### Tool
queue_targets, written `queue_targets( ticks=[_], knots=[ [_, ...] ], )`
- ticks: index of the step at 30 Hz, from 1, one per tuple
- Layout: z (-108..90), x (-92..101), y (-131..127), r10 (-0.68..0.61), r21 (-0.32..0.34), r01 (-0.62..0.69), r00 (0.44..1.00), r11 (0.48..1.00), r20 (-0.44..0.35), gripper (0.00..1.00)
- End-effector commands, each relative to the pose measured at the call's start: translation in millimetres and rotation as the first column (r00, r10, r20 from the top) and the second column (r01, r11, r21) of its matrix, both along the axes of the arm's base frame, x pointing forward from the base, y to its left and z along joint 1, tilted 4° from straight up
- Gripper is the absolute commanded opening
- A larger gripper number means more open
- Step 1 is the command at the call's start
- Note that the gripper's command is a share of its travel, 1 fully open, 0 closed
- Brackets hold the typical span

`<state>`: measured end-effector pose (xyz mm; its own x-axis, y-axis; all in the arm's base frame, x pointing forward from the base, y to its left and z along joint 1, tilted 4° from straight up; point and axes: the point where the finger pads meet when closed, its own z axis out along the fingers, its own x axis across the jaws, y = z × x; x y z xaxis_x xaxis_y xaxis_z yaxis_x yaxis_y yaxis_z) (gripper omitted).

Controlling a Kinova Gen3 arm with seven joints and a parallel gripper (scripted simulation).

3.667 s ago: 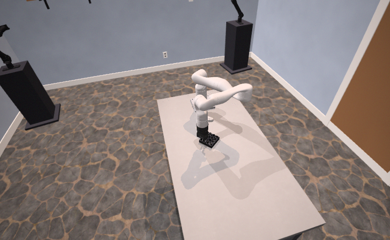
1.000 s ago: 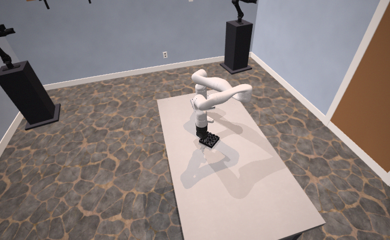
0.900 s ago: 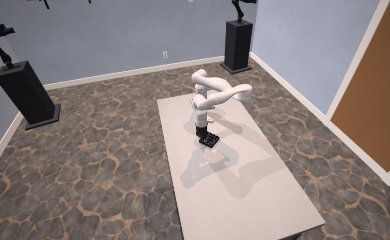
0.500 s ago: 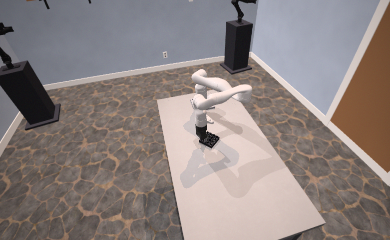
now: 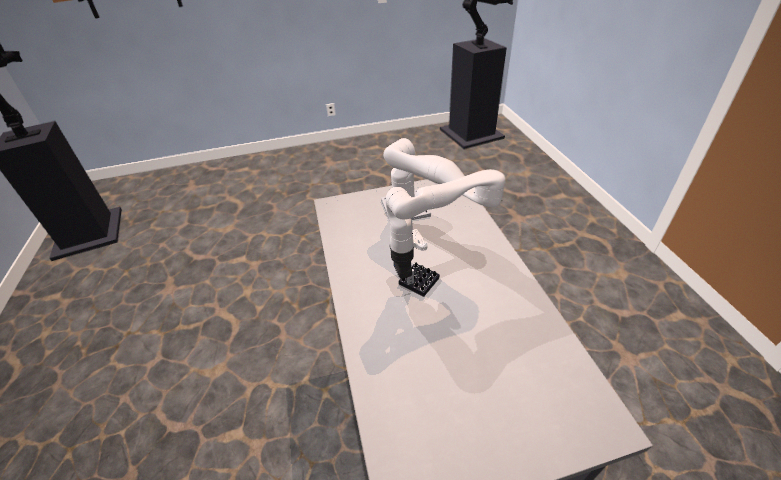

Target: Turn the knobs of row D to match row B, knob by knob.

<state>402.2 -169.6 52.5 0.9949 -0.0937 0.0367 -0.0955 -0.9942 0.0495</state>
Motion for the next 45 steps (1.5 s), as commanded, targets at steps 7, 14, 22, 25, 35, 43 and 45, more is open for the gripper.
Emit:
queue_targets(
  ticks=[7,14,22,25,35,43,45],
  knots=[
    [0.6,0.1,-0.2,-0.157,0.005,0.157,0.988,0.988,0.009,0.3],
    [0.6,0.1,-0.2,-0.272,0.01,0.272,0.962,0.962,0.014,0.3],
    [0.6,0.1,-0.2,-0.398,0.017,0.398,0.917,0.917,0.02,0.3],
    [0.6,0.1,-0.2,-0.448,0.02,0.448,0.894,0.894,0.022,0.3],
    [0.6,0.1,-0.2,-0.566,0.027,0.566,0.824,0.824,0.026,0.3],
    [0.6,0.1,-0.2,-0.661,0.034,0.66,0.75,0.751,0.028,0.3],
    [0.6,0.1,-0.2,-0.68,0.036,0.679,0.732,0.733,0.029,0.3]
  ],
)
